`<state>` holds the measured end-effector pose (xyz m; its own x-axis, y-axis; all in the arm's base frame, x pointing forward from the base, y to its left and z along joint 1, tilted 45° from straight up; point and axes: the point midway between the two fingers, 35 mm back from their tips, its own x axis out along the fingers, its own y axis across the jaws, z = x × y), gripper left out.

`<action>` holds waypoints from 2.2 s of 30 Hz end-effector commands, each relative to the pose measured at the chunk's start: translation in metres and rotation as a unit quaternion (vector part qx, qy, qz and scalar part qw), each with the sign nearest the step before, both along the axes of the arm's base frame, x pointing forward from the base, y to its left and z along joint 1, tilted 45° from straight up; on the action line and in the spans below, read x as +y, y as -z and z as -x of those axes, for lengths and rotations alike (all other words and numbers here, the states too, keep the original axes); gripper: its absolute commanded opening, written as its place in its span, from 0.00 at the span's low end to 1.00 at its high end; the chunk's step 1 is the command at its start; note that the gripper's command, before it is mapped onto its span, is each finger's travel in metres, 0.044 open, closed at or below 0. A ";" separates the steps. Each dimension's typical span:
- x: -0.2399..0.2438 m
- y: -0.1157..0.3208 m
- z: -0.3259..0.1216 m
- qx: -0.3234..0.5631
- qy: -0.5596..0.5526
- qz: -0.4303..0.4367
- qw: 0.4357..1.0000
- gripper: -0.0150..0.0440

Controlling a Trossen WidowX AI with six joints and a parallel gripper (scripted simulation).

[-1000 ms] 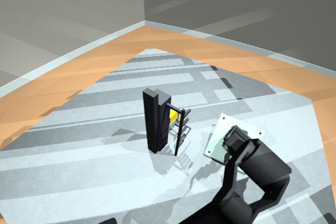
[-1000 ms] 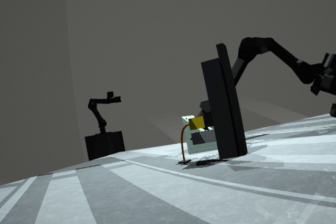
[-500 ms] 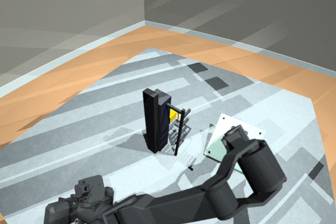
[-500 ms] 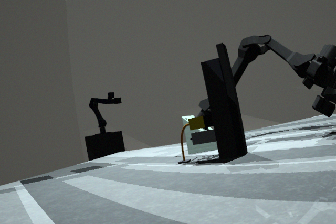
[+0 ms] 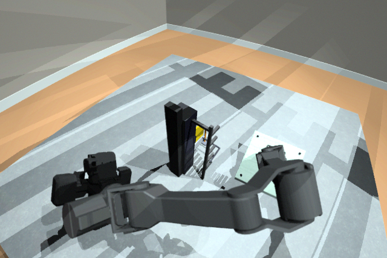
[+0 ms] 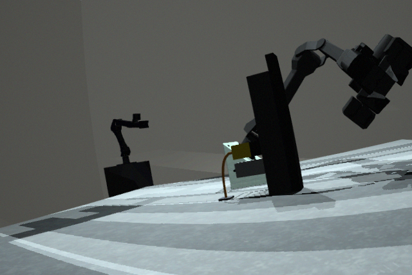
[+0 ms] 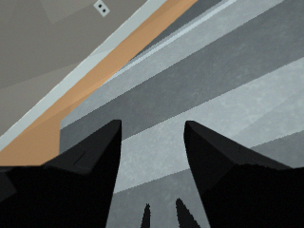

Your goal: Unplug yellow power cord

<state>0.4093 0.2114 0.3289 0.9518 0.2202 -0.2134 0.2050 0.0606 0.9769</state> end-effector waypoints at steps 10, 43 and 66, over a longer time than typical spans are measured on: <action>-0.097 0.036 -0.035 0.065 0.052 0.069 0.994 0.53; -0.287 0.194 0.004 0.375 0.032 0.053 0.925 0.53; -0.258 0.280 0.146 0.628 -0.108 -0.266 0.723 0.53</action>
